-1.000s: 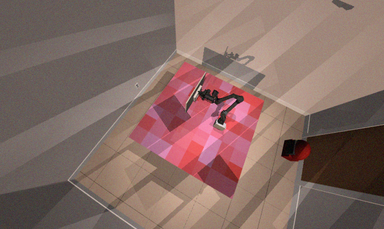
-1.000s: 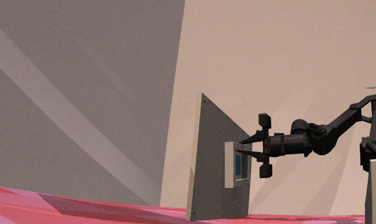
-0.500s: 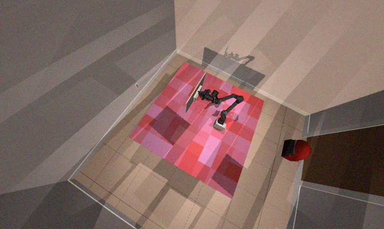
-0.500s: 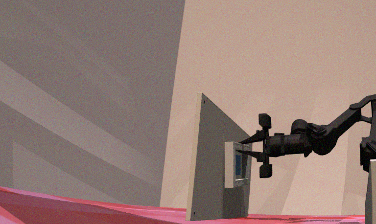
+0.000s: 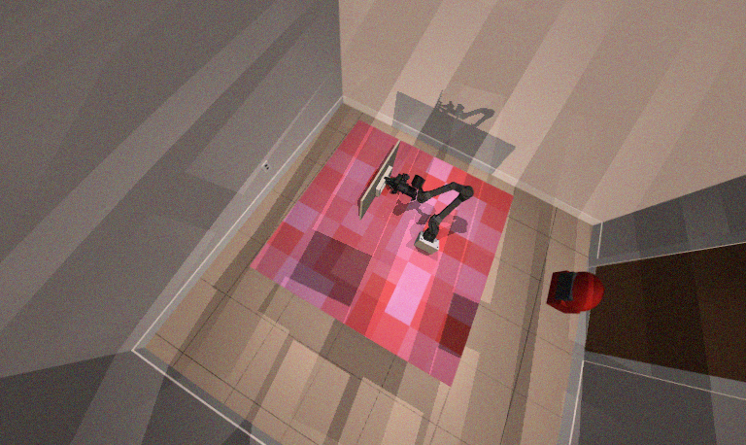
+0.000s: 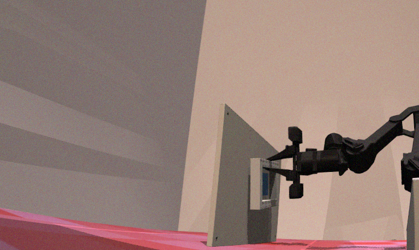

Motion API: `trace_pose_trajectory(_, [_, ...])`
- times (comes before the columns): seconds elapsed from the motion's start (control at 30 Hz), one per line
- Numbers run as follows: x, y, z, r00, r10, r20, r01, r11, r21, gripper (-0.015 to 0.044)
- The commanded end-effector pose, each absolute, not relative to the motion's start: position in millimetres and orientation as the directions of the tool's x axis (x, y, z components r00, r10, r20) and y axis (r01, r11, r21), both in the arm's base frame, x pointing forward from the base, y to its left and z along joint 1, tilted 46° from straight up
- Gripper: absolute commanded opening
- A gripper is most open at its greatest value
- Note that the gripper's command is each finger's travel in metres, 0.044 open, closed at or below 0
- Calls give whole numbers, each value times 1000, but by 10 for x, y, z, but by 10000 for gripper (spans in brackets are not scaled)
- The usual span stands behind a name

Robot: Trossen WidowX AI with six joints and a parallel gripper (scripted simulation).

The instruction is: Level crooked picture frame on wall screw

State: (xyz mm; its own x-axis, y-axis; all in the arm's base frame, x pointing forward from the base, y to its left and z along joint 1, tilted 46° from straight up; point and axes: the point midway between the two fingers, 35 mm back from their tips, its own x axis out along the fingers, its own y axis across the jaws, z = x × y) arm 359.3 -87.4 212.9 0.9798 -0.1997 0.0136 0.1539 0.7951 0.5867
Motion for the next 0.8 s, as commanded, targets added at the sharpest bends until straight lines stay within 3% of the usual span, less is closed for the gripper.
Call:
trace_pose_trajectory(0.0, [3598,-856,2136,983,-185,19,139,797,588,0])
trace_pose_trajectory(0.77, [3584,-921,2114,980,-197,18,149,796,586,0])
